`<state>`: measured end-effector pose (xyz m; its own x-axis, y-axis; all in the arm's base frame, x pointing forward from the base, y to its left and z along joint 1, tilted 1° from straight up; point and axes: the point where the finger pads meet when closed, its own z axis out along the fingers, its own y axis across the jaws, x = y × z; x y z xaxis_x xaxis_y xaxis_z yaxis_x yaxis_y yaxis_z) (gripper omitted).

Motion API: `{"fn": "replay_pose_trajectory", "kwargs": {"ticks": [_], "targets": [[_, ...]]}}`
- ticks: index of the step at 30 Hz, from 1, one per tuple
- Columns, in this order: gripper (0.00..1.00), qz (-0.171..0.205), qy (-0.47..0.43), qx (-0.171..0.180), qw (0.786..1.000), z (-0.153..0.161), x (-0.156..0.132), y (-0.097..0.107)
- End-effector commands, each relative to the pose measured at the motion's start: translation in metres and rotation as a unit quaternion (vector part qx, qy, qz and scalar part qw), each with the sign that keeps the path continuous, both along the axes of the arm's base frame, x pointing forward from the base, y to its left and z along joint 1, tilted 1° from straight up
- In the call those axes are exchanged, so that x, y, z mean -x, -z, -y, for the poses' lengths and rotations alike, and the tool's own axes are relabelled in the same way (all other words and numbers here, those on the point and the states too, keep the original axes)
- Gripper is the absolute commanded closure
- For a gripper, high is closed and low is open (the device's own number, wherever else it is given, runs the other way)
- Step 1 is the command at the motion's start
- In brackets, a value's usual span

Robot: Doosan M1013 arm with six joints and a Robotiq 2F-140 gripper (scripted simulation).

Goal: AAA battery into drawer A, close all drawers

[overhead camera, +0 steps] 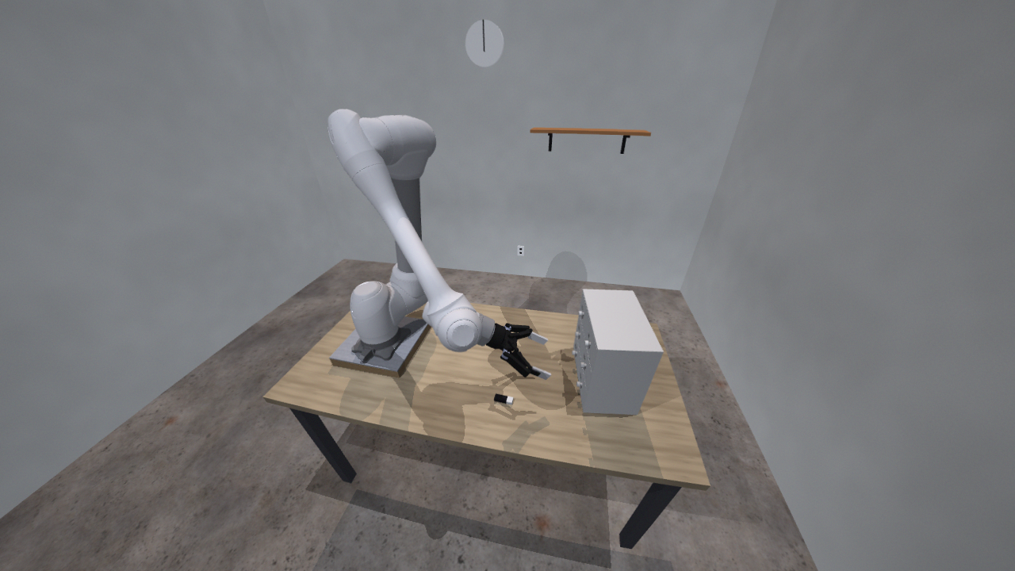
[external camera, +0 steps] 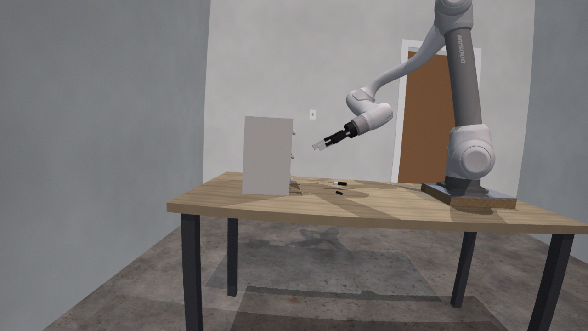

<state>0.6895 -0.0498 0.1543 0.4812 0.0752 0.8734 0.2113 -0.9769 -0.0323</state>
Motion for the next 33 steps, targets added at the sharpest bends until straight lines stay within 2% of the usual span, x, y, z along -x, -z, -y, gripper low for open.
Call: {"fn": "replay_pose_trajectory", "kwargs": {"ticks": [1, 9, 10, 33], "targets": [[0.00, 0.085, 0.015, 0.002, 0.996, -0.0075, -0.0018, 0.0069], [0.00, 0.089, 0.015, 0.001, 0.996, -0.0075, -0.0024, 0.0075], [0.80, 0.089, 0.015, 0.001, 0.996, -0.0075, -0.0024, 0.0075], [0.80, 0.089, 0.015, 0.001, 0.996, -0.0076, -0.0031, 0.0077]]}}
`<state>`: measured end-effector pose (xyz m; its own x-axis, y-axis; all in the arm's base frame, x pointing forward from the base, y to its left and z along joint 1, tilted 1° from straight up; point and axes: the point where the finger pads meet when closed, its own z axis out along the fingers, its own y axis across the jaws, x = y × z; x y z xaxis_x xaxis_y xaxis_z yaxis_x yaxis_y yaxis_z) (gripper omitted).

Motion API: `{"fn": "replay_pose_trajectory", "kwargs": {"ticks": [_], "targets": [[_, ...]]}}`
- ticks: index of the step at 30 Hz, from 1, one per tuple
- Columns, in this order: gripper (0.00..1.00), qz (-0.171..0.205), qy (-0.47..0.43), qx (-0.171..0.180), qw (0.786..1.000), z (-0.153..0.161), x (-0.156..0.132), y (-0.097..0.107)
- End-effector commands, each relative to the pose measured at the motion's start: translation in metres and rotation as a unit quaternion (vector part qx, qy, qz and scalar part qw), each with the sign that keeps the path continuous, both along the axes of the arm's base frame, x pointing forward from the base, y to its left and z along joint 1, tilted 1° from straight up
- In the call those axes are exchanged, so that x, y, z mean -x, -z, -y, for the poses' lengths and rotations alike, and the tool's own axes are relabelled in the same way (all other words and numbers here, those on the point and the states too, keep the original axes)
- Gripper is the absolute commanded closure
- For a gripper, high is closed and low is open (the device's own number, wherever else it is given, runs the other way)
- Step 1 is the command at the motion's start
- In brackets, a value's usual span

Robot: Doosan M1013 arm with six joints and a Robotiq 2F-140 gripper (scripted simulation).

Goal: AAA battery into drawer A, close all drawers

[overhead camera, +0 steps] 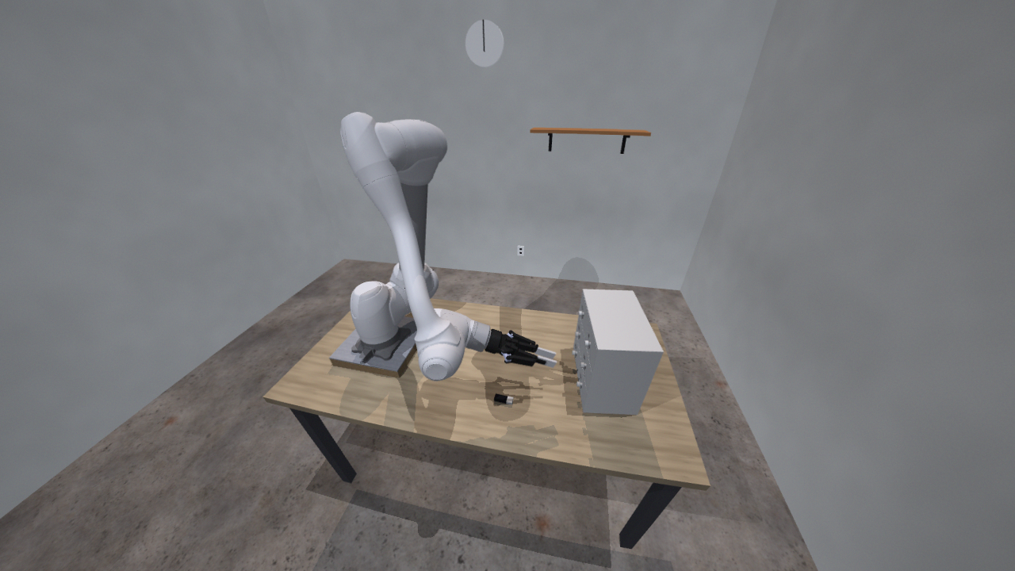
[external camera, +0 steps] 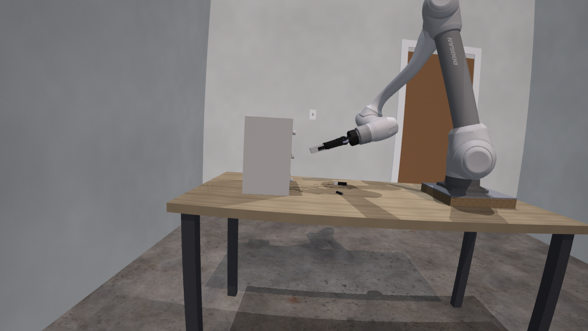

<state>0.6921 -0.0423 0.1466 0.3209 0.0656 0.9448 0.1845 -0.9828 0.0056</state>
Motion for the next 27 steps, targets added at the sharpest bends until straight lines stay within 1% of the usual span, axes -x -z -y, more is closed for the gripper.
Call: {"fn": "replay_pose_trajectory", "kwargs": {"ticks": [1, 8, 19, 21, 27], "targets": [[0.80, 0.000, 0.000, 0.000, 1.000, 0.000, -0.001, 0.000], [0.80, 0.000, 0.000, 0.000, 1.000, -0.001, -0.008, 0.002], [0.80, 0.000, 0.000, 0.000, 1.000, -0.008, -0.041, 0.012], [0.80, 0.000, 0.000, 0.000, 1.000, -0.008, -0.041, 0.012], [0.80, 0.000, 0.000, 0.000, 1.000, -0.011, -0.057, 0.017]]}}
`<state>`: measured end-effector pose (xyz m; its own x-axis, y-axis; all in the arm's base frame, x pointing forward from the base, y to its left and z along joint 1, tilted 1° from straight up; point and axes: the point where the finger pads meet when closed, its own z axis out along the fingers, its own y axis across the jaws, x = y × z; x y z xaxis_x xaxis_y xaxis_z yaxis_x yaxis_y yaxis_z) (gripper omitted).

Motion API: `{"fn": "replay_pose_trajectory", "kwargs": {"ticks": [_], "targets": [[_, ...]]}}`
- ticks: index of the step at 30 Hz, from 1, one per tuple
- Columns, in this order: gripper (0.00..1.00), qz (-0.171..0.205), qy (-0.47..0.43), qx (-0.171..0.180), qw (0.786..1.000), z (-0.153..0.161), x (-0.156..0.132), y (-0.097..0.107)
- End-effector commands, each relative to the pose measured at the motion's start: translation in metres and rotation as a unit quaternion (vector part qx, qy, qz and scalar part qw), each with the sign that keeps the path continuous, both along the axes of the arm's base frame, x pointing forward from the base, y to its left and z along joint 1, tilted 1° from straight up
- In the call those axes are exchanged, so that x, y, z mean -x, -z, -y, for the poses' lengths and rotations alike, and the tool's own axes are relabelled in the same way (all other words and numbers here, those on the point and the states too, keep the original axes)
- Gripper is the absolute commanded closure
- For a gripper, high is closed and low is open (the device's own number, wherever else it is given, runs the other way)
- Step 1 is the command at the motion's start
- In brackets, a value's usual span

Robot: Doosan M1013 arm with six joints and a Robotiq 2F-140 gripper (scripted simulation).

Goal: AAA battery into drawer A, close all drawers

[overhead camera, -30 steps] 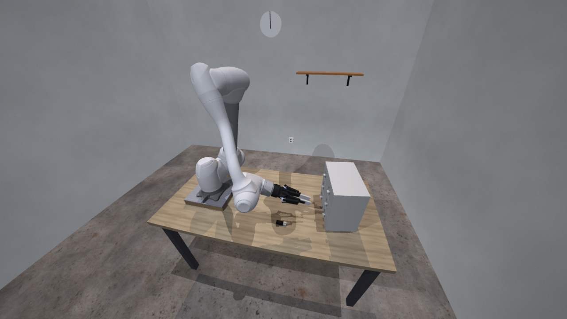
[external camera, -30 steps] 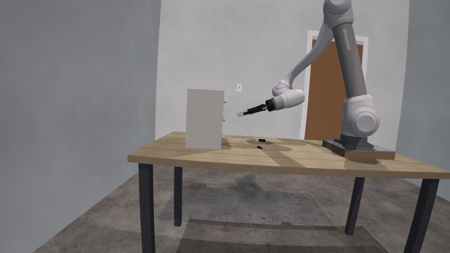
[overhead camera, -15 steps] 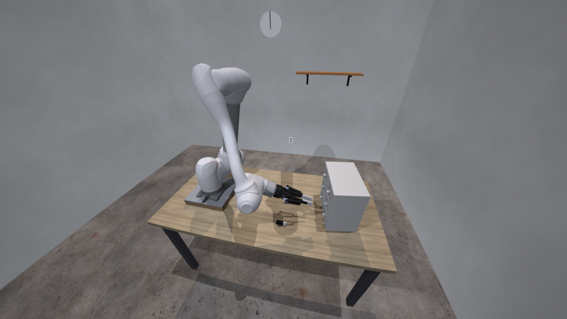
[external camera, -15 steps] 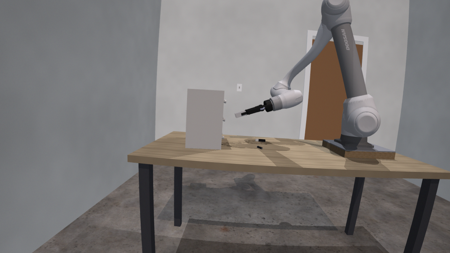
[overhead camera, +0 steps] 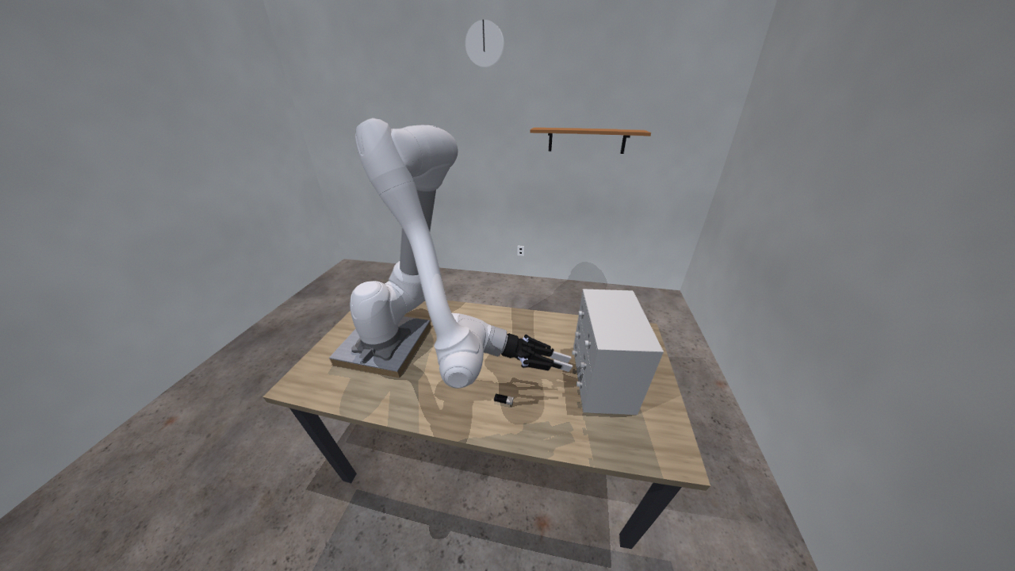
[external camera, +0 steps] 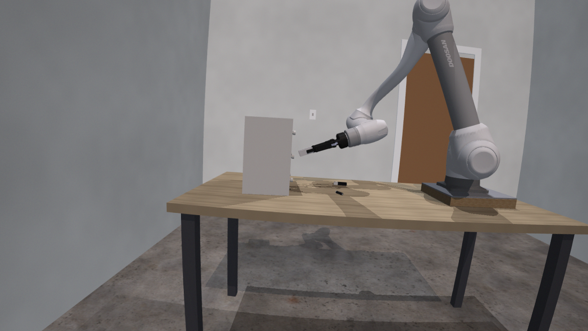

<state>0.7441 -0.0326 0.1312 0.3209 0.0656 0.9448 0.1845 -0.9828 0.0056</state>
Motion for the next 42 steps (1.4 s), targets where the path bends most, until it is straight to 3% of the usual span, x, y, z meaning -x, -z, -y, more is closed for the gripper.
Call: {"fn": "replay_pose_trajectory", "kwargs": {"ticks": [1, 42], "targets": [[0.80, 0.000, 0.000, 0.000, 1.000, -0.001, -0.007, 0.002], [0.80, 0.000, 0.000, 0.000, 1.000, -0.003, -0.018, 0.003]]}}
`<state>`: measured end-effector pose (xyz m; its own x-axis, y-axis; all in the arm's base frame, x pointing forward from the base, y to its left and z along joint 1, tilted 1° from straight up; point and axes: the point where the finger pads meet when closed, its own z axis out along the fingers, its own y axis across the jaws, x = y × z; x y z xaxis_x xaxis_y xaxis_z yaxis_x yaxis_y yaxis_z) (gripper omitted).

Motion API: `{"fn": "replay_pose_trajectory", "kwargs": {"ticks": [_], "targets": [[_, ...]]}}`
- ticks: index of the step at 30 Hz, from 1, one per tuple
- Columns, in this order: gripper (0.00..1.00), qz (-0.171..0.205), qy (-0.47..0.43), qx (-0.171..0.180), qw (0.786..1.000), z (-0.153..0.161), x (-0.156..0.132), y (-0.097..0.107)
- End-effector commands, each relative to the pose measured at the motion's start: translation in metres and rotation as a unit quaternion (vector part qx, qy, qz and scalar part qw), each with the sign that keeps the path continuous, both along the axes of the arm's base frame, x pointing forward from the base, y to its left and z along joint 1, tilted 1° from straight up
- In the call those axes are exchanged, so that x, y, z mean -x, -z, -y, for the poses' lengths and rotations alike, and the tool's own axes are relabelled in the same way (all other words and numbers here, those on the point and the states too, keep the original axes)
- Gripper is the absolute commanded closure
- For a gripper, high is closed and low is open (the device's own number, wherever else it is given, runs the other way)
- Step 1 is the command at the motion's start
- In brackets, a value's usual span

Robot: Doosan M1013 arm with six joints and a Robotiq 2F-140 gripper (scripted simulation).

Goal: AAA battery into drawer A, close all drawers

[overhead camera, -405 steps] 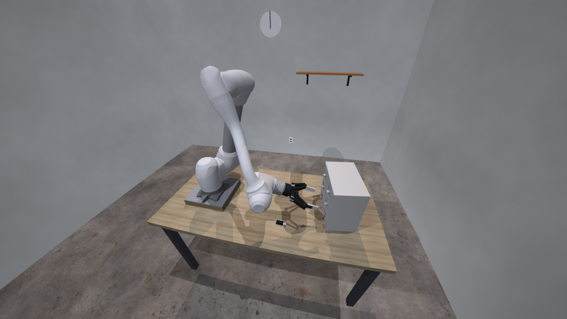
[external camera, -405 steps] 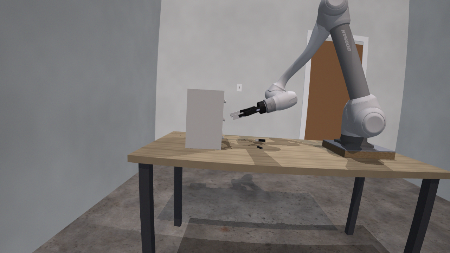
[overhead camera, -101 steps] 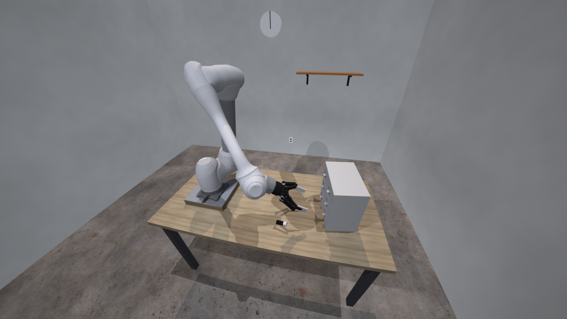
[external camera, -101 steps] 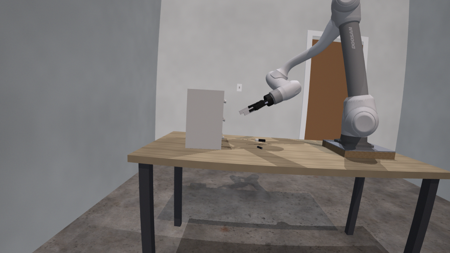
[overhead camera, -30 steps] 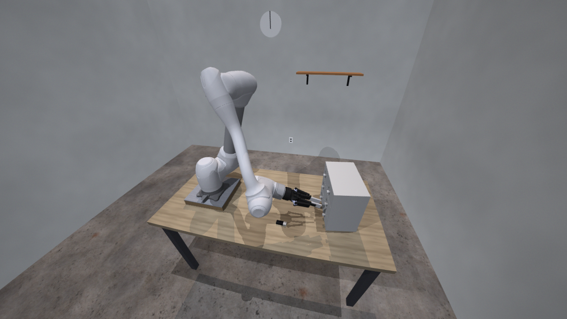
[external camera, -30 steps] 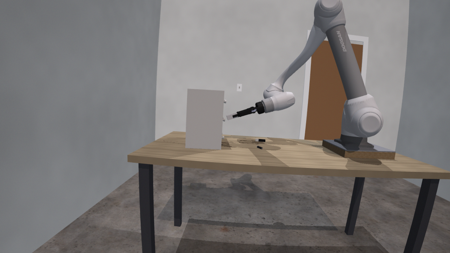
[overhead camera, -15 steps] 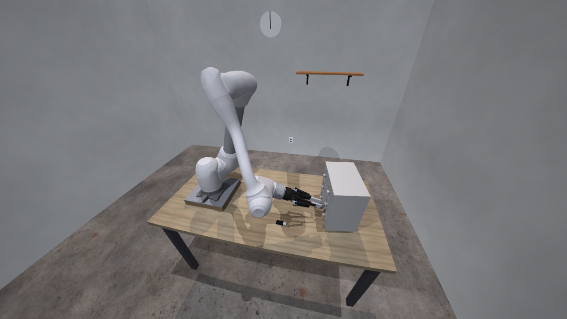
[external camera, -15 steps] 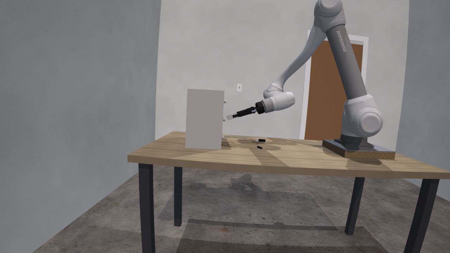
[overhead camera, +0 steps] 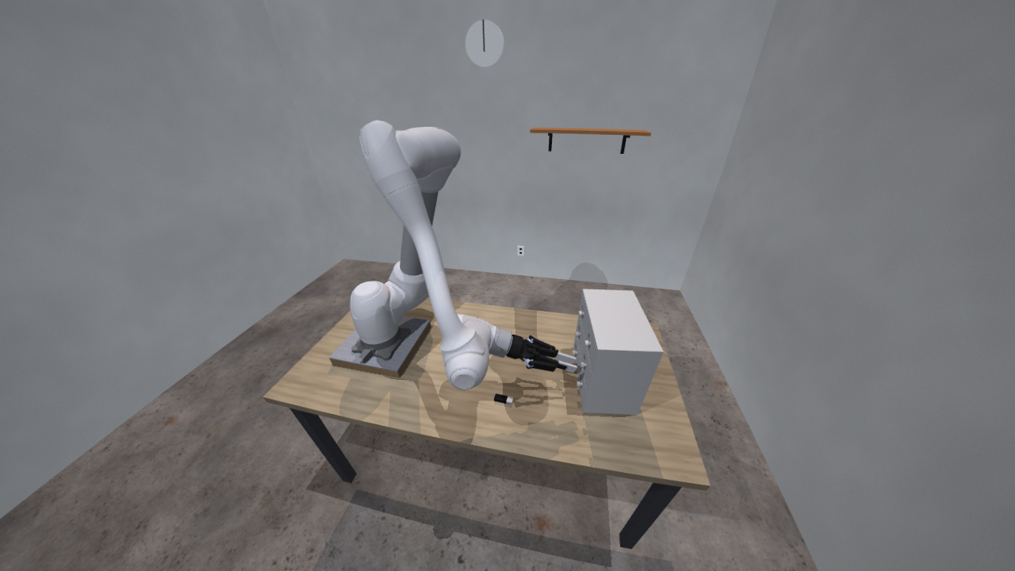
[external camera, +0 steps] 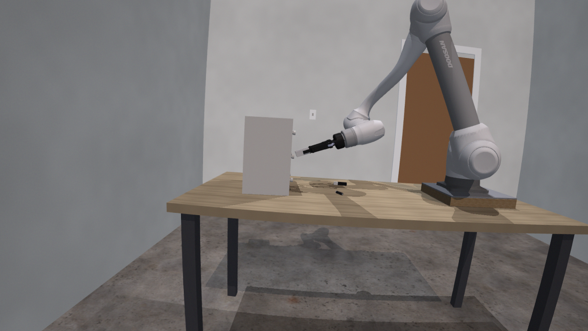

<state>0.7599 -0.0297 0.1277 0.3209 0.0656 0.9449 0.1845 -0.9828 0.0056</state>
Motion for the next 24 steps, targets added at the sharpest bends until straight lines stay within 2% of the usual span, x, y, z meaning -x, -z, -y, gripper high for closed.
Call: {"fn": "replay_pose_trajectory", "kwargs": {"ticks": [1, 24], "targets": [[0.80, 0.000, 0.000, 0.000, 1.000, -0.001, -0.003, 0.000], [0.80, 0.000, 0.000, 0.000, 1.000, -0.006, -0.030, -0.001]]}}
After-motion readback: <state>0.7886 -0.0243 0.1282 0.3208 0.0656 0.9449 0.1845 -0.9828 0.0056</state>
